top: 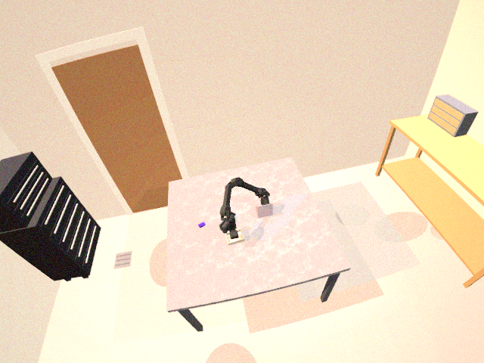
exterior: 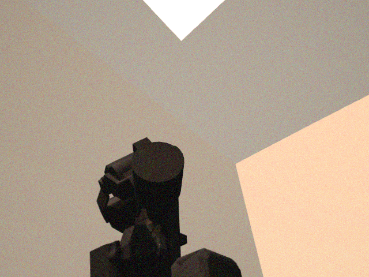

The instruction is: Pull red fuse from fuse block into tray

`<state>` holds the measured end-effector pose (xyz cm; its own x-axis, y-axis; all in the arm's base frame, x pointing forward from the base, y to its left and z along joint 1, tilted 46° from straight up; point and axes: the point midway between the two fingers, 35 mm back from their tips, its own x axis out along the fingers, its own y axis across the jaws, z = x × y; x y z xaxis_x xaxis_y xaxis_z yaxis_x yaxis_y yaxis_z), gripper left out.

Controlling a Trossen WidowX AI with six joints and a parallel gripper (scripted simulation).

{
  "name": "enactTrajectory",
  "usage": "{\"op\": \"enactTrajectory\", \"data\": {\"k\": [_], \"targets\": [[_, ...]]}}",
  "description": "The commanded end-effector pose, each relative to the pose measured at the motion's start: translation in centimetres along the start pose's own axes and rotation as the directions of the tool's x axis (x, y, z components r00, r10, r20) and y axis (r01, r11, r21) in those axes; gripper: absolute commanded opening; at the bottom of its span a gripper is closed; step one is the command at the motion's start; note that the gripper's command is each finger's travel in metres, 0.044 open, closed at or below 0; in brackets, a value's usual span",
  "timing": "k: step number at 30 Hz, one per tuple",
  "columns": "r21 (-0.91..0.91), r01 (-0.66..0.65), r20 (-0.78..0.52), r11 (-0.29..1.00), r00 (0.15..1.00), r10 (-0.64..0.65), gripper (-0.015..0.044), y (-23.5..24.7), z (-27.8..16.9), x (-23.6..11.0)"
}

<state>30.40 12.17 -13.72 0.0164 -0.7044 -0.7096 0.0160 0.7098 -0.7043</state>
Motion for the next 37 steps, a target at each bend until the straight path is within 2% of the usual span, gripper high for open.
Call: {"op": "enactTrajectory", "data": {"k": [1,5,9,37], "targets": [[0.0,0.0,0.0,1.0,1.0,0.0,0.0236,0.0,0.0,-0.1],[0.0,0.0,0.0,1.0,1.0,0.0,0.033,0.0,0.0,-0.3],[-0.005,0.003,0.001,1.0,1.0,-0.003,0.033,0.0,0.0,-3.7],[-0.011,0.005,0.006,1.0,1.0,-0.005,0.033,-0.1,0.0,-3.7]]}}
